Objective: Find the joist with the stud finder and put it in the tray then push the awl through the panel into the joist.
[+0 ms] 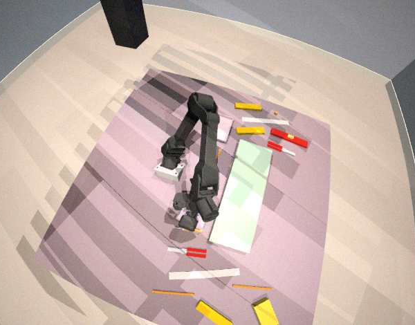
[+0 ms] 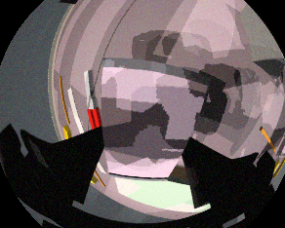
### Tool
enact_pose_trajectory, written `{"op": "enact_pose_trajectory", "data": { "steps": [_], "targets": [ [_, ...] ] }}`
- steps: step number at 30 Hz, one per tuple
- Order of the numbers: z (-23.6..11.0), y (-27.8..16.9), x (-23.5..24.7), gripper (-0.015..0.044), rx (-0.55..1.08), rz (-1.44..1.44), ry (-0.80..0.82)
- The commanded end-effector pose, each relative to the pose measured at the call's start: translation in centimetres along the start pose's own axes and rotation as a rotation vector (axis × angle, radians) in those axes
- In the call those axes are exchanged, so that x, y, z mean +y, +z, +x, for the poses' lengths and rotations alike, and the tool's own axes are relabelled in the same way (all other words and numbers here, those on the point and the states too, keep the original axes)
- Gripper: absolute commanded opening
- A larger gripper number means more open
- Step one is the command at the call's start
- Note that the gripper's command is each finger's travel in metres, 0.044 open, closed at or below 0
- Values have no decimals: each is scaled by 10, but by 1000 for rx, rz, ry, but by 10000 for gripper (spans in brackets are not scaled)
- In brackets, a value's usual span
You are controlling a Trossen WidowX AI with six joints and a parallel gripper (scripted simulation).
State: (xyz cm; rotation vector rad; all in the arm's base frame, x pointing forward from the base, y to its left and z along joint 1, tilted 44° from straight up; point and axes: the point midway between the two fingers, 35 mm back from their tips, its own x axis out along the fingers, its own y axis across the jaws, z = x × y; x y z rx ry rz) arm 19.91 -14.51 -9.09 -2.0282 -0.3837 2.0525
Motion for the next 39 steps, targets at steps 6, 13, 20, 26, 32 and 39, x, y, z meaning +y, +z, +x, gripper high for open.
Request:
{"op": "enact_pose_trajectory", "data": {
  "steps": [6, 13, 20, 26, 32, 39],
  "targets": [
    [-5, -2, 2, 0, 12, 1, 75],
    [-5, -2, 1, 0, 16, 0, 119],
    [-6, -2, -1, 0, 22, -1, 163],
    [-6, -2, -2, 0, 26, -1, 190],
    [-6, -2, -2, 0, 26, -1, 192],
    [-5, -2, -3, 0, 20, -5, 231]
  ]
}}
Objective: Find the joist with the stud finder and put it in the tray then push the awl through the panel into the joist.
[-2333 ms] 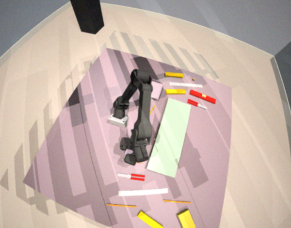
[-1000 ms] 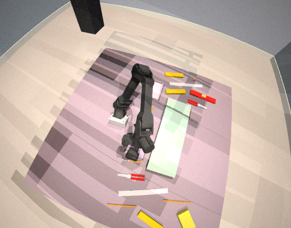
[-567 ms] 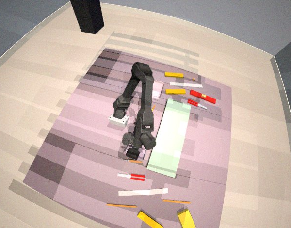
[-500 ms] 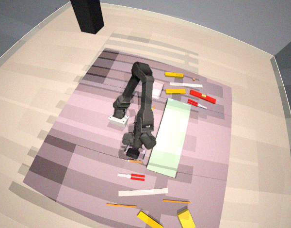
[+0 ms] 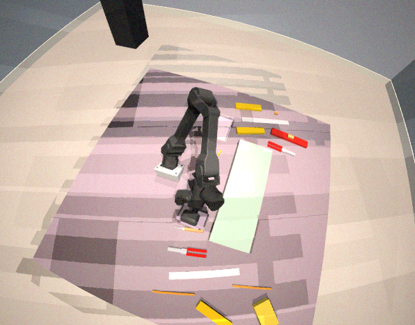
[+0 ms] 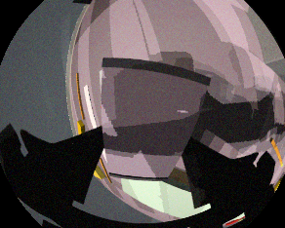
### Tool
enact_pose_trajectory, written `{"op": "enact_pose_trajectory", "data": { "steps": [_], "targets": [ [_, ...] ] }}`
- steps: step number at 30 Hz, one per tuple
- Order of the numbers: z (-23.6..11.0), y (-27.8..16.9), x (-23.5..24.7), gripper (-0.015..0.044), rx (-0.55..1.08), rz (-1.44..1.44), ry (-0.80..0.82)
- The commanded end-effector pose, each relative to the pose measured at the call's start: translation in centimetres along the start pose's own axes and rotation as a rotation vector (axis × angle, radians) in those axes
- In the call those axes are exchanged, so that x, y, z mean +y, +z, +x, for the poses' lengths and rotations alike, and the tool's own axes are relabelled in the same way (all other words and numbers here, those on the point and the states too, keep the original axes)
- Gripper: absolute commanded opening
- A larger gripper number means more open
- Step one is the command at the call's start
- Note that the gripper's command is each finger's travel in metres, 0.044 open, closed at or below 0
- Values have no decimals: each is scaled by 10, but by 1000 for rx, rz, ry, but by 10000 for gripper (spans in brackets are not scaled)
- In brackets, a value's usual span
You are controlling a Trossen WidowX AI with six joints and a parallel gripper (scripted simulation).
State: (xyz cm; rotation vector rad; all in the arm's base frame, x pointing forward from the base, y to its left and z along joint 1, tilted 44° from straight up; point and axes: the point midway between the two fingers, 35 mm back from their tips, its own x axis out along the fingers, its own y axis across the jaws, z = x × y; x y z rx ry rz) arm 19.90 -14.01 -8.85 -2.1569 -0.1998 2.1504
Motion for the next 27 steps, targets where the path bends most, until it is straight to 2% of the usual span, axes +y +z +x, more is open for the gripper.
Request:
{"op": "enact_pose_trajectory", "data": {
  "steps": [1, 27],
  "targets": [
    [-4, -2, 3, 0, 8, 3, 45],
    [-3, -2, -3, 0, 8, -10, 245]
  ]
}}
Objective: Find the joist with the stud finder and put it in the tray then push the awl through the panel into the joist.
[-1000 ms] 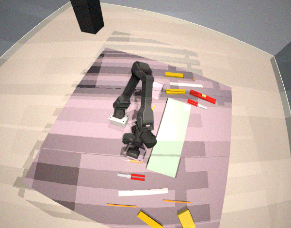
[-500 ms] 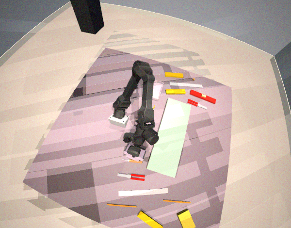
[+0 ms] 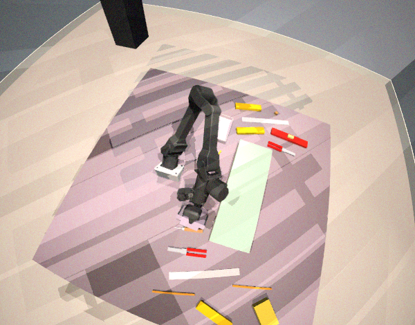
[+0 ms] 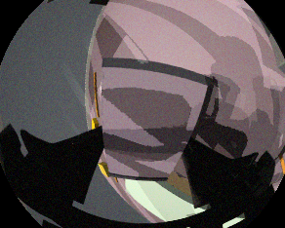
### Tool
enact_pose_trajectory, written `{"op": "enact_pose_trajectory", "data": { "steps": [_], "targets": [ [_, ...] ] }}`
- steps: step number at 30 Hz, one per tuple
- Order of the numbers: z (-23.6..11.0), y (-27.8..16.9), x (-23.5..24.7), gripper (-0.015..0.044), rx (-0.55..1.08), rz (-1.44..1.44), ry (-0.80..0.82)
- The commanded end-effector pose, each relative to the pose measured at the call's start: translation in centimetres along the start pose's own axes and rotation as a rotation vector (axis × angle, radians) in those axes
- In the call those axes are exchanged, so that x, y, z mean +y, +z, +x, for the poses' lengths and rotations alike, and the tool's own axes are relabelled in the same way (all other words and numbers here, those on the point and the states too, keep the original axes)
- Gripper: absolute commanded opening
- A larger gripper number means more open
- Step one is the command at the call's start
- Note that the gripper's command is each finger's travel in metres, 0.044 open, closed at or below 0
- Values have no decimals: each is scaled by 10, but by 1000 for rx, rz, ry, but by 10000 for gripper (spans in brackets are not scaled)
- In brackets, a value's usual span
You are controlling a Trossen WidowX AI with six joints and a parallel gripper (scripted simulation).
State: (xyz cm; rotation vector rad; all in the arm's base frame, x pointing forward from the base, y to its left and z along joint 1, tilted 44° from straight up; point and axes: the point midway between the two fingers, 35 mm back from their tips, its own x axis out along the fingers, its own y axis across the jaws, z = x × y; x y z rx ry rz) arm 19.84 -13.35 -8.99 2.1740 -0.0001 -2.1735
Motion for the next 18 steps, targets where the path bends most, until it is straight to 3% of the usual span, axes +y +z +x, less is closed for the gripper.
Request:
{"op": "enact_pose_trajectory", "data": {
  "steps": [1, 18],
  "targets": [
    [-4, -2, 5, 0, 15, 9, 50],
    [-3, -2, 1, 0, 20, 9, 89]
  ]
}}
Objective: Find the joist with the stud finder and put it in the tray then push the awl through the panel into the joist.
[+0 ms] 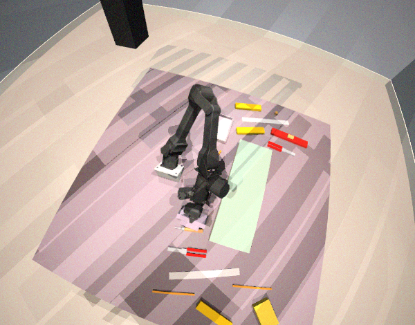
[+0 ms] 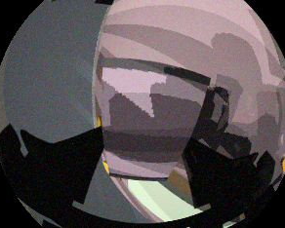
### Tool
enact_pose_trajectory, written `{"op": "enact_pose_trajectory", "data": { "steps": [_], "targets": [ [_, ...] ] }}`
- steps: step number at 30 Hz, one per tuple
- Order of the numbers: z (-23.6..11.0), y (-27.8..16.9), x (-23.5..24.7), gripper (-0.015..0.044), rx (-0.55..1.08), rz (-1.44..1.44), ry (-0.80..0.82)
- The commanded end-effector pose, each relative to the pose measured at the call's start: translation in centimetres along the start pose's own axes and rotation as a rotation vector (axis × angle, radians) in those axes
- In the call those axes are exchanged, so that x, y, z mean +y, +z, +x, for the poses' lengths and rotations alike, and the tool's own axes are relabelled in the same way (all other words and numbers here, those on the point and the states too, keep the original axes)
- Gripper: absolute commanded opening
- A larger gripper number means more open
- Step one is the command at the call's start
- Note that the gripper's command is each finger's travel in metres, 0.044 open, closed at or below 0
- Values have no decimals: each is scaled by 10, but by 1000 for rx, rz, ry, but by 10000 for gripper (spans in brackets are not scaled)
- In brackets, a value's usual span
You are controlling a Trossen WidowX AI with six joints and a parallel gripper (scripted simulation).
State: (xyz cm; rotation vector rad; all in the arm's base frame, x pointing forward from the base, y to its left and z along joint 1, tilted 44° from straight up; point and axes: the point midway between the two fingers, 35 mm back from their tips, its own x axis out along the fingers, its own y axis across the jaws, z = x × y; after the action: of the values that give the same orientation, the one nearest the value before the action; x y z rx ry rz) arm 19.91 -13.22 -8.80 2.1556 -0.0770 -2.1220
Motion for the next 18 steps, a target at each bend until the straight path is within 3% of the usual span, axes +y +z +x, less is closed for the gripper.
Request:
{"op": "enact_pose_trajectory", "data": {
  "steps": [1, 17, 18],
  "targets": [
    [0, -1, 1, 0, 6, 7, 18],
    [13, -3, -21, 0, 12, -13, 2],
    [11, -3, -19, 26, 12, -18, 1]
  ]
}}
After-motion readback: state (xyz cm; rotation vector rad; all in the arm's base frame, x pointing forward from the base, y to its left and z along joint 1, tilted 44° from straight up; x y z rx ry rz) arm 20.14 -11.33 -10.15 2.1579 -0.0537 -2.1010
